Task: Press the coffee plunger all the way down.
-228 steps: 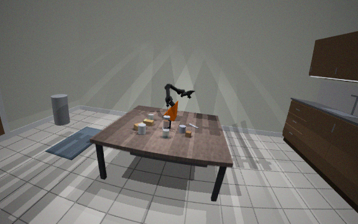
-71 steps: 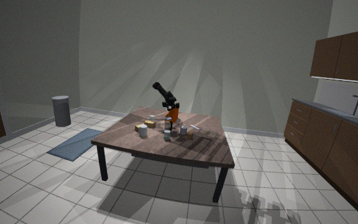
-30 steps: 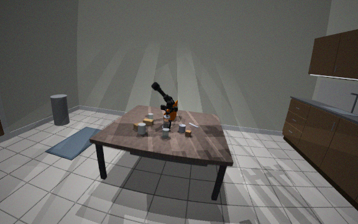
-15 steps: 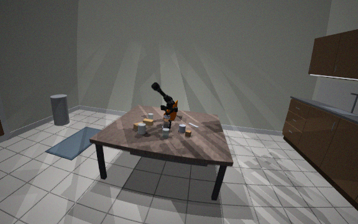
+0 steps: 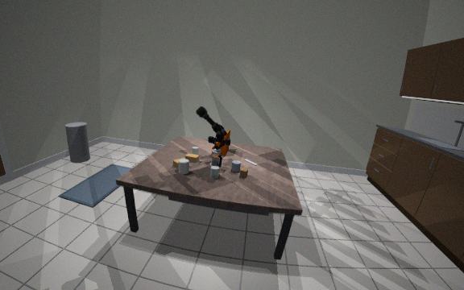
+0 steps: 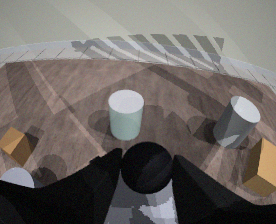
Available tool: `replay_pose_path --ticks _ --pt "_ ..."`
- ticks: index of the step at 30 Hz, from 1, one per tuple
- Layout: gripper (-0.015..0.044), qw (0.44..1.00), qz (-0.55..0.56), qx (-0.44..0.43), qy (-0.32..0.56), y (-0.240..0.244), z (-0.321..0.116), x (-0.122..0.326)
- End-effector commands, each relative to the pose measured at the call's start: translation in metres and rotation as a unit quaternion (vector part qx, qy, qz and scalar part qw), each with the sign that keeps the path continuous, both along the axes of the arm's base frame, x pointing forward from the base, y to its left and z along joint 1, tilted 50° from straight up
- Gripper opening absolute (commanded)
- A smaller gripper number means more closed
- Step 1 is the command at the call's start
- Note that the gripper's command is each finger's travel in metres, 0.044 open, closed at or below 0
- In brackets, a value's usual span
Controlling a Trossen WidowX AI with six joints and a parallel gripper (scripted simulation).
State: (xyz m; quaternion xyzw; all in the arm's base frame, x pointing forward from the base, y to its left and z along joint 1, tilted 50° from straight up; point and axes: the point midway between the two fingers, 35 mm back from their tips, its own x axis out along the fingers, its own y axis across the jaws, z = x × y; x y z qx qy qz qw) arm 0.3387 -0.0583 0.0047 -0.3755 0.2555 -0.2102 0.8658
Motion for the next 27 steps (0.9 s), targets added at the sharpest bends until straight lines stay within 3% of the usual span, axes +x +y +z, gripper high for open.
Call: replay_pose_path --ticks 1,7,19,27 --pt "0.0128 1.000 0.000 0.000 0.000 0.000 0.000 0.000" --pt "0.0128 1.000 0.000 0.000 0.000 0.000 0.000 0.000" --pt "0.0440 1.000 0.000 0.000 0.000 0.000 0.000 0.000" --pt "0.0440 1.000 -0.001 0.004 0.004 0.014 0.012 -0.002"
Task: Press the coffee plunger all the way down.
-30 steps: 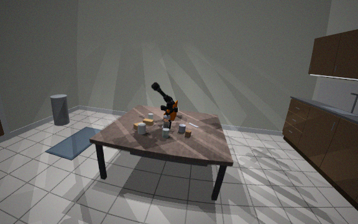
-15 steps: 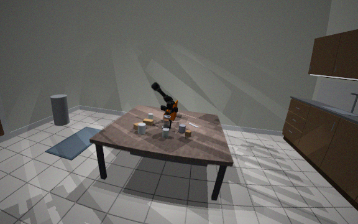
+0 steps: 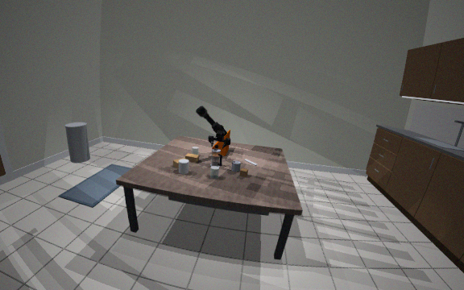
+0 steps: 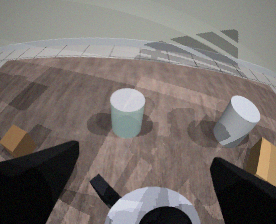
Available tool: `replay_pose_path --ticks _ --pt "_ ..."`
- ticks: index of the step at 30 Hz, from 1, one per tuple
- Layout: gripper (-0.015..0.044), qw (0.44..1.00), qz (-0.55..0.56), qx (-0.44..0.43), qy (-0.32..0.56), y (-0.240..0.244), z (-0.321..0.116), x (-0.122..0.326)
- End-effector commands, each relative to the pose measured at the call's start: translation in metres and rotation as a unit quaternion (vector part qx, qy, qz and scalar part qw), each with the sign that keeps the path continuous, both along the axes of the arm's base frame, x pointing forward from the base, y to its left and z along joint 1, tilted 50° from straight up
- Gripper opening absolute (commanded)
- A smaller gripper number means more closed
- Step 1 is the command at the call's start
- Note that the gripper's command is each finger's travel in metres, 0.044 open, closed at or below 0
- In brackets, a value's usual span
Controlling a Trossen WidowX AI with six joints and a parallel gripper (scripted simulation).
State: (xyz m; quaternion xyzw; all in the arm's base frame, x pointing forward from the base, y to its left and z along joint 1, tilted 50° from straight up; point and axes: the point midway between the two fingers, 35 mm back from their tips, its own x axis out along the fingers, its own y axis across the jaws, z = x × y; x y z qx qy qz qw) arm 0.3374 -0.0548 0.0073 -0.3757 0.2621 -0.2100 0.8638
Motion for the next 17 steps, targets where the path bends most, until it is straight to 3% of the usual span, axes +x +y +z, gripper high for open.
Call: replay_pose_path --ticks 1,9,17 --pt "0.0440 1.000 0.001 0.004 -0.001 0.016 0.014 -0.002" --pt "0.0440 1.000 0.001 0.001 0.002 0.055 0.056 -0.027" --pt "0.0440 1.000 0.001 0.001 0.002 0.055 0.057 -0.027"
